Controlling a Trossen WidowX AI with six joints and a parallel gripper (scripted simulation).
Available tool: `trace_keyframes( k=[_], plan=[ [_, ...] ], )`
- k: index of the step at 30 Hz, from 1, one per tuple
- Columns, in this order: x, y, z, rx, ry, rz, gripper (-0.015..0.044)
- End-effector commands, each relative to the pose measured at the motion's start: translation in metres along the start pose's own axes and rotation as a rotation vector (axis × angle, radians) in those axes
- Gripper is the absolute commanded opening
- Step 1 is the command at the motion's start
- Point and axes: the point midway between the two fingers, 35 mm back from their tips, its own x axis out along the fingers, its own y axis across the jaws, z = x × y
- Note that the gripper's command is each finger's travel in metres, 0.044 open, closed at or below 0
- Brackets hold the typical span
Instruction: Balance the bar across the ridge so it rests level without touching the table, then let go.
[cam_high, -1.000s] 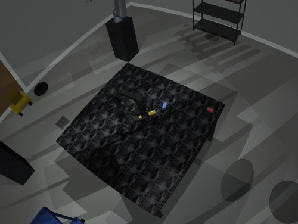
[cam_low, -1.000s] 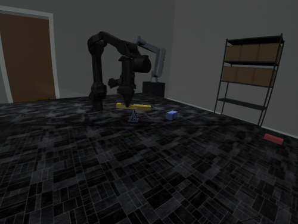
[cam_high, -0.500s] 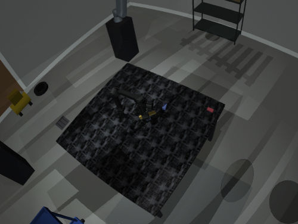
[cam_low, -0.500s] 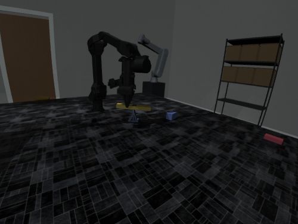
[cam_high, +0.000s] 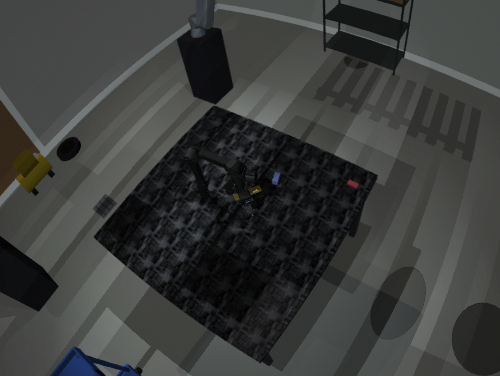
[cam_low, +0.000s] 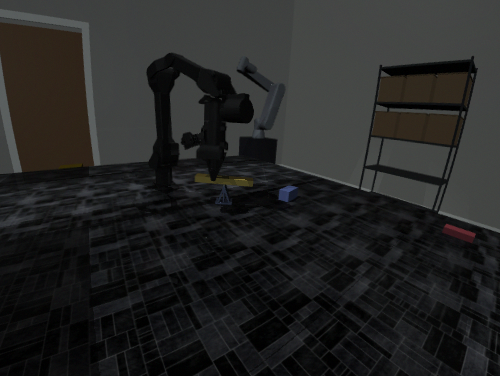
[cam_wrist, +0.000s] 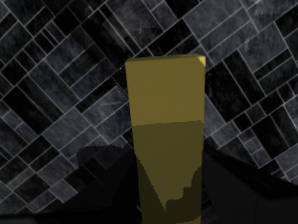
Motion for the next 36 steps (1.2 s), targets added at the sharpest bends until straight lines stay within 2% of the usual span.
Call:
trace_keyframes(
  k=[1,36],
  plan=[
    [0.001,-0.0005,-0.0004,0.005,0.002,-0.003,0.0],
    [0.0039,-0.0006,-0.0003,0.005,0.002,-0.003,0.0]
  ],
)
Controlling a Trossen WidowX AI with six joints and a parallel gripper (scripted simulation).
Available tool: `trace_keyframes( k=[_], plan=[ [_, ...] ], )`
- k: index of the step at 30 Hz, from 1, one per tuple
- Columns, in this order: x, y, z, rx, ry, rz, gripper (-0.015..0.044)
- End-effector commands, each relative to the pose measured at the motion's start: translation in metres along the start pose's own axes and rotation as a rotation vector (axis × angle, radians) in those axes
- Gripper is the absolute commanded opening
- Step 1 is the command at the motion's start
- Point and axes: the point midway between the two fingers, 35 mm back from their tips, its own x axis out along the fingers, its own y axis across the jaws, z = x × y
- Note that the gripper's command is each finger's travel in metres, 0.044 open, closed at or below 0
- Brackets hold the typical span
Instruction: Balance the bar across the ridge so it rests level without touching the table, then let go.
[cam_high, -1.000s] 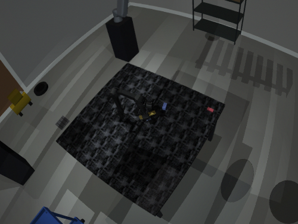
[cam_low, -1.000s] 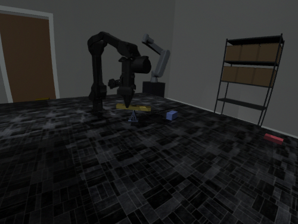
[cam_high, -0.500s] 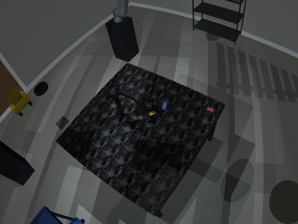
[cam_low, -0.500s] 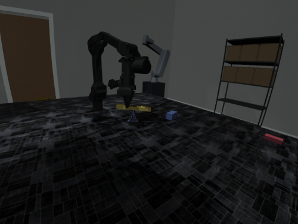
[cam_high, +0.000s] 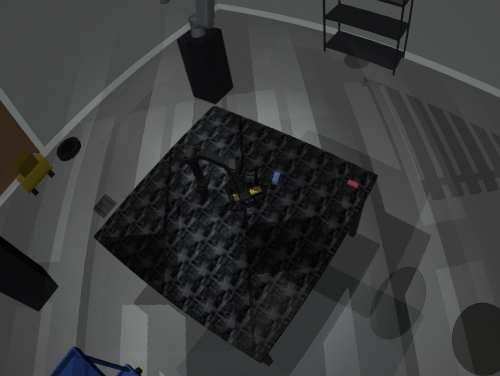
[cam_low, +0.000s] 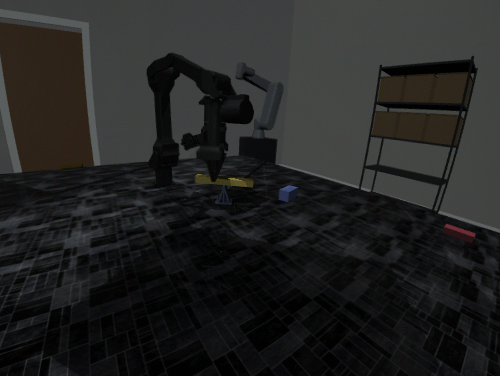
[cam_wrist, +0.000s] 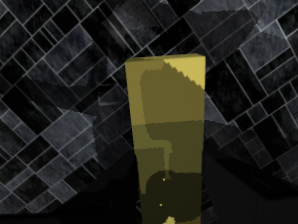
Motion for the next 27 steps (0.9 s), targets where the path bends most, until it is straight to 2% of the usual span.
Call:
trace_keyframes(
  k=[1,27],
  plan=[
    [0.0016,-0.0007,0.0001,0.005,0.0,-0.003,0.0],
    [0.0038,-0.0009,0.0005,0.005,0.0,-0.003,0.0]
  ],
)
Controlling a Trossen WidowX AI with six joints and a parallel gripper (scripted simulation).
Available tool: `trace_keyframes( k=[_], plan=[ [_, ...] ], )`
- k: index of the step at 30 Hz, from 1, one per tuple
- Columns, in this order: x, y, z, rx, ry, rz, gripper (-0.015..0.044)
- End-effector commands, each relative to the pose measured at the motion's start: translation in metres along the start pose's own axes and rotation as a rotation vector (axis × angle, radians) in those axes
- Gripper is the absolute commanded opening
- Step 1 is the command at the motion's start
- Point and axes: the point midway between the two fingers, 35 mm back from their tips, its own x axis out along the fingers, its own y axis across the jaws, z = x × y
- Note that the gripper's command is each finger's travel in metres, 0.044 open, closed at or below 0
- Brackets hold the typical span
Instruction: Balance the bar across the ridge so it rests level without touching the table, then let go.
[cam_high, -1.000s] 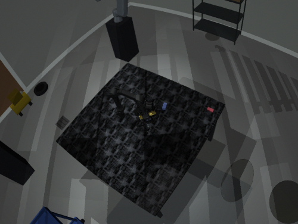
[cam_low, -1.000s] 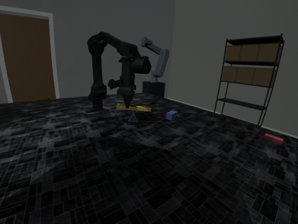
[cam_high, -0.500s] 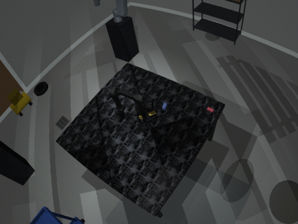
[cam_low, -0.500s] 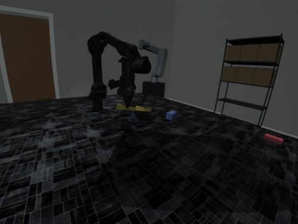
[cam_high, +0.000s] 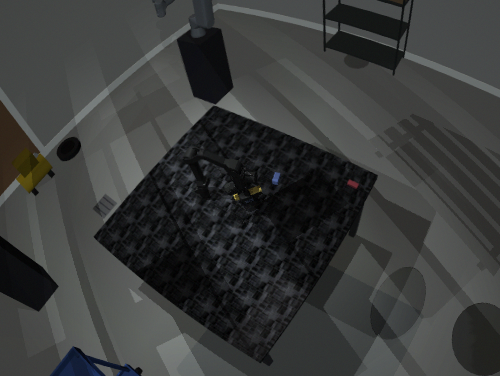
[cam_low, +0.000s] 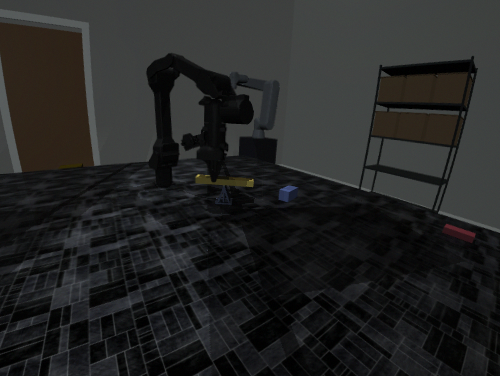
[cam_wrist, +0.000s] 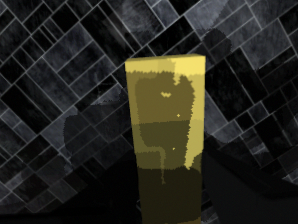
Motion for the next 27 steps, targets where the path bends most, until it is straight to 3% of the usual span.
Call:
trace_keyframes(
  k=[1,27],
  plan=[
    [0.0025,-0.0009,0.0009,0.005,-0.003,-0.004,0.0],
    [0.0011,-0.0008,0.0011,0.005,-0.003,-0.004,0.0]
  ],
)
